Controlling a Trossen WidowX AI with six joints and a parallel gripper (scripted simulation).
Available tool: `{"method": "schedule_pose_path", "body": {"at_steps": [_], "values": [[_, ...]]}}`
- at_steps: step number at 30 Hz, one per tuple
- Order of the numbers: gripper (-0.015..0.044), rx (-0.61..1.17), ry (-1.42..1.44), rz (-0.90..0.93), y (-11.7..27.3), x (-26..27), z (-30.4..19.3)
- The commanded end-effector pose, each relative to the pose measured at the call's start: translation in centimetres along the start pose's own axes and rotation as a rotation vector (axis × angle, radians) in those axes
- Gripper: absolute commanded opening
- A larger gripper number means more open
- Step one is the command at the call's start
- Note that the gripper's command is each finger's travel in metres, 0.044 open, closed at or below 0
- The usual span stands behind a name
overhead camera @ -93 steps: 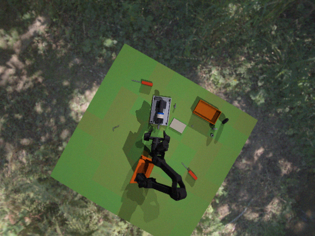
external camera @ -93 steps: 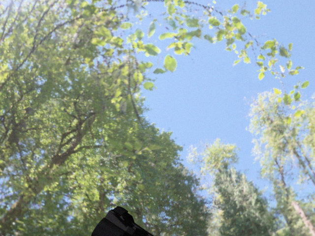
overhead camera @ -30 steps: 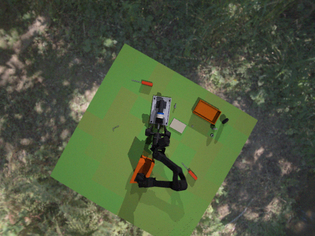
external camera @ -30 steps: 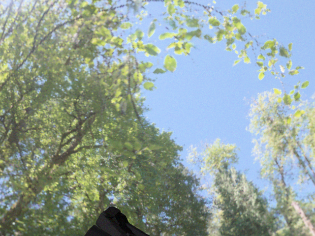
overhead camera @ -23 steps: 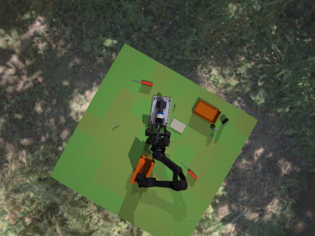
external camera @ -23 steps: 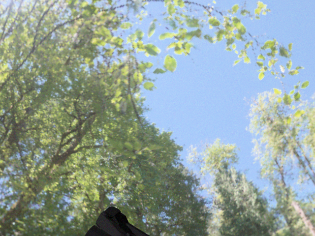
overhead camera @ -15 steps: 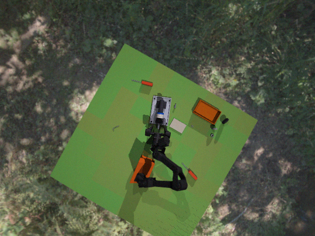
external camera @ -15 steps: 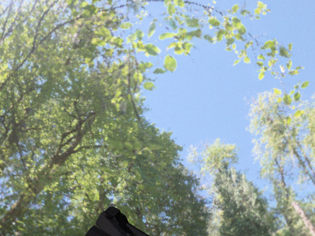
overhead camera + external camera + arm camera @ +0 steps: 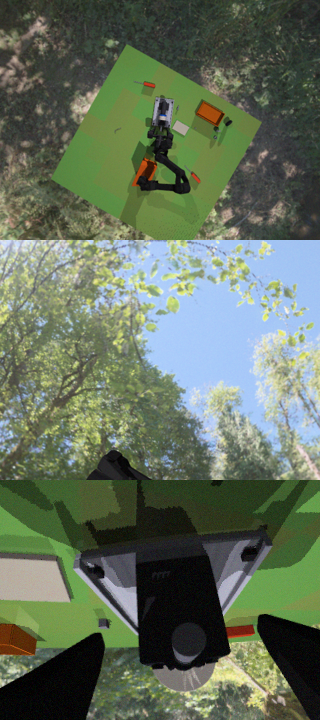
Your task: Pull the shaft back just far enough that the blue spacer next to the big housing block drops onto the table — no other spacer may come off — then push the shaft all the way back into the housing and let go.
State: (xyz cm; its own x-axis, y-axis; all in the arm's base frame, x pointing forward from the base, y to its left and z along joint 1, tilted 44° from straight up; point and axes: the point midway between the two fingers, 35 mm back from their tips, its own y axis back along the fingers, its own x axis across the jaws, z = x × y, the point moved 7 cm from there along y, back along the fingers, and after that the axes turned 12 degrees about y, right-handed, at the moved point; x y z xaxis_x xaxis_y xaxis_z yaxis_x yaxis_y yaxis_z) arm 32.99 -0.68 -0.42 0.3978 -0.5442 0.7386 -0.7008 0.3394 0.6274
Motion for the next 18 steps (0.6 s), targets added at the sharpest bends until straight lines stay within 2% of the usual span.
{"method": "schedule_pose_path", "body": {"at_steps": [1,18], "values": [[0.044,0.001,0.004,-0.006,-0.1,-0.1,0.1],[0.044,0.001,0.004,-0.005,-1.9,-0.1,0.1]]}}
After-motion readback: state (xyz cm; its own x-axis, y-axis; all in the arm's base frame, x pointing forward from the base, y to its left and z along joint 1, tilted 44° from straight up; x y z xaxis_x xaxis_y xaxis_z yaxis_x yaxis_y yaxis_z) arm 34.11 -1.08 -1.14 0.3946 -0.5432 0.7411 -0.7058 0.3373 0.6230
